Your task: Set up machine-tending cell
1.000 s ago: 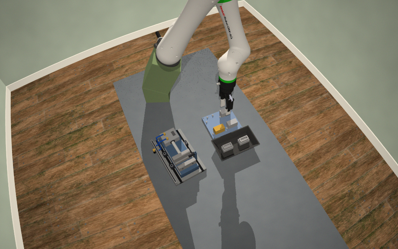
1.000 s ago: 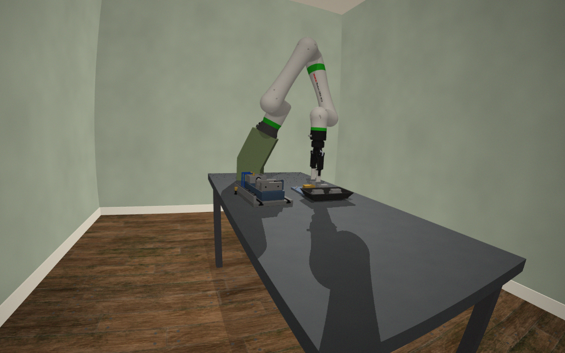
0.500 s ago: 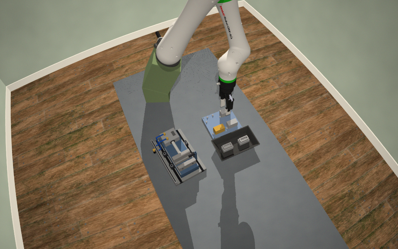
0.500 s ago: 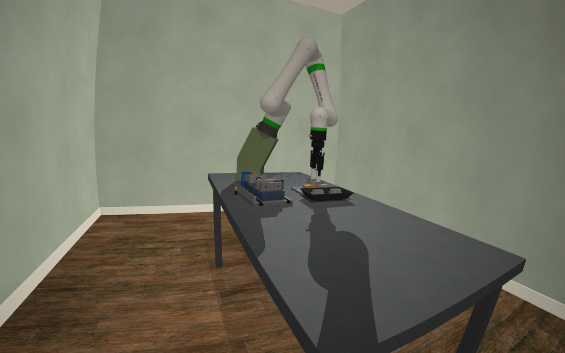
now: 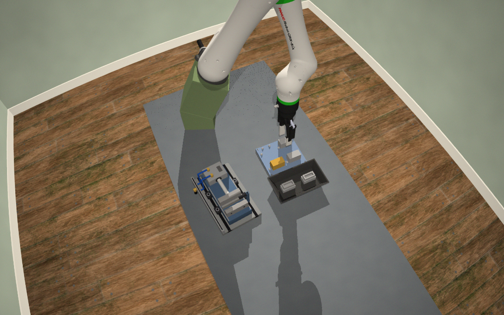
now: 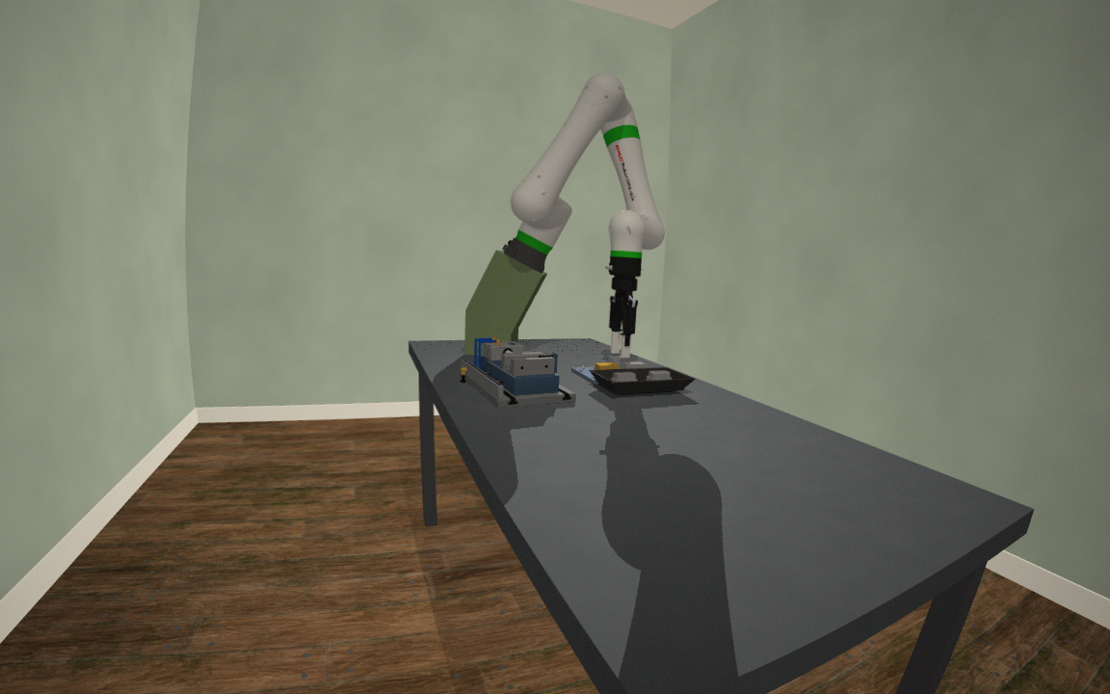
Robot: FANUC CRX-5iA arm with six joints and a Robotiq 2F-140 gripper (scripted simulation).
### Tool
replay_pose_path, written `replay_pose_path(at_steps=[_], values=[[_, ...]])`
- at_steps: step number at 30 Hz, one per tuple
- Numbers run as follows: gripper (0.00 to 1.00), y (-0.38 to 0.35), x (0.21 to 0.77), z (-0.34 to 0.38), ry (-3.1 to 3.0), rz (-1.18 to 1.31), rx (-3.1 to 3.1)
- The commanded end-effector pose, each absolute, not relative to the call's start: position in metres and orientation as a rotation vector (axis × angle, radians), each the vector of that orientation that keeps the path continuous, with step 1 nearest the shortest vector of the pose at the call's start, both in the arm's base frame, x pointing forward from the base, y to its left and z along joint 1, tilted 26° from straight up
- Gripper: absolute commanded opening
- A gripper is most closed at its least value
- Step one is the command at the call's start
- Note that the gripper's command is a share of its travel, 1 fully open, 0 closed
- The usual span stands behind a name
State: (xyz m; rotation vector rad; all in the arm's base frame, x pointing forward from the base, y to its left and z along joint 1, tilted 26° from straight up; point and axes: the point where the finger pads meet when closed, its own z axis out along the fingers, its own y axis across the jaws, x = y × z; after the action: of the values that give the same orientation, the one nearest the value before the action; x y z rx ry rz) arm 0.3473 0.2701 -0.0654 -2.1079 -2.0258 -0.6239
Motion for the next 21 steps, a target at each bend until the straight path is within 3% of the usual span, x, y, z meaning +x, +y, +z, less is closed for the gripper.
replay_pose_path(at_steps=[1,21], values=[[0.4,0.2703,0.3476,-0.0661,-2.026,-0.624,-2.108],[0.4,0.2736,0.3492,-0.0737,-2.026,-0.624,-2.108]])
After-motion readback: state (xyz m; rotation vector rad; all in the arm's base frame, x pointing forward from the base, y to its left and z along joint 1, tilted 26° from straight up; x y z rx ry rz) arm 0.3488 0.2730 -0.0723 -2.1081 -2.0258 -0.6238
